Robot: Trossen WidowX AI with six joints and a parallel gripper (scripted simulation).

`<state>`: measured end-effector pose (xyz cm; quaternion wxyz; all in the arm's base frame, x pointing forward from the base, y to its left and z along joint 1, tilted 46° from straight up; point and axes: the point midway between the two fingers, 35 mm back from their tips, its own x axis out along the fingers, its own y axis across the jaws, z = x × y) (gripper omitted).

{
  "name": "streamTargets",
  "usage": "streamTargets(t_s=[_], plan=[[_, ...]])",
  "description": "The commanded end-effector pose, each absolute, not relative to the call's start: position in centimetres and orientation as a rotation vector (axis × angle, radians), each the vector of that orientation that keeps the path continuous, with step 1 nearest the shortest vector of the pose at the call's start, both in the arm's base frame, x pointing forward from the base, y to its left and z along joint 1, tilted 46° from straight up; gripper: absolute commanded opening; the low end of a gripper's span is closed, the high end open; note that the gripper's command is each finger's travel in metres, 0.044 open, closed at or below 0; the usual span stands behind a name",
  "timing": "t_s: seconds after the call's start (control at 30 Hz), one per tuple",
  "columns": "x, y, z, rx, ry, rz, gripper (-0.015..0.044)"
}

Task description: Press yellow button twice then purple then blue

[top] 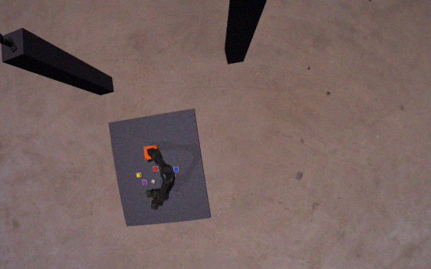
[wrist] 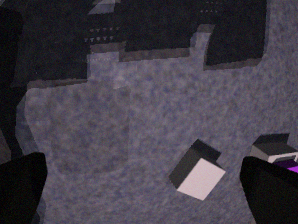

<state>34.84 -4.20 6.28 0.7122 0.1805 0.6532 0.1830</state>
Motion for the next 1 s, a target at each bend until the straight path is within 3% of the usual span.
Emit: streamTargets(t_s=[0.0,0.47,0.8,0.97], plan=[[33.0,-9.0,3.2,0.432,1.483,0.413,0.0400],[23.4,-19.8,-4.3,0.599,1.449,0.504,0.0400],[19.9,-21.6,-6.2,0.652,1.402,0.537,0.0400],[20.5,-18.0,-9.9,0.653,1.400,0.538,0.0269]])
